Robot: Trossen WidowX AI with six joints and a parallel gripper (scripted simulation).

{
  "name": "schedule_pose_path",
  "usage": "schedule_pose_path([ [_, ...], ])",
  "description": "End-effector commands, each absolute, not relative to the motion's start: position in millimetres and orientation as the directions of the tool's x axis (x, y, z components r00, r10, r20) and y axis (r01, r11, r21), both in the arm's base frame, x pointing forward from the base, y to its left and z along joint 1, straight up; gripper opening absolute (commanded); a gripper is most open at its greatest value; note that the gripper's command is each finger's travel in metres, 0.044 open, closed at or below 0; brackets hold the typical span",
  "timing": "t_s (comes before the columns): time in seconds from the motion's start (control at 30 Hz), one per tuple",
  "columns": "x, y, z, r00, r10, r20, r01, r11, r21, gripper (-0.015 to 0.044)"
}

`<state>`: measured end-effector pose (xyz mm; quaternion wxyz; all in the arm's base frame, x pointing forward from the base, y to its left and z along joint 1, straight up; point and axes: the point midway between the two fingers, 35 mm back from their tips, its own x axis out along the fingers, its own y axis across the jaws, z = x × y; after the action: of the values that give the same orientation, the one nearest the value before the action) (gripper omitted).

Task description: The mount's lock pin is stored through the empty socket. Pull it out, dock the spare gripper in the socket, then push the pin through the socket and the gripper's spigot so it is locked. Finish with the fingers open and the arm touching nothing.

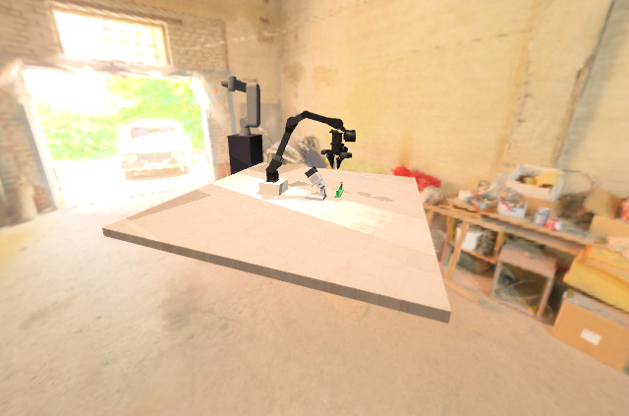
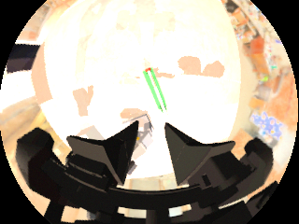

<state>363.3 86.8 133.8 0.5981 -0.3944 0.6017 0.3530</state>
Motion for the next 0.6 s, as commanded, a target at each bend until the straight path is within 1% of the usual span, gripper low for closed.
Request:
schedule_pose_path([
  [0.0, 392.7, 102.7, 120.9, 0.041, -0.243, -0.969, -0.999, -0.022, -0.037, 0.018],
  [0.37, 392.9, 102.8, 119.9, 0.041, -0.243, -0.969, -0.999, -0.022, -0.037, 0.018],
  [0.57, 396.0, 103.5, 94.1, 0.041, -0.243, -0.969, -0.999, -0.022, -0.037, 0.018],
])
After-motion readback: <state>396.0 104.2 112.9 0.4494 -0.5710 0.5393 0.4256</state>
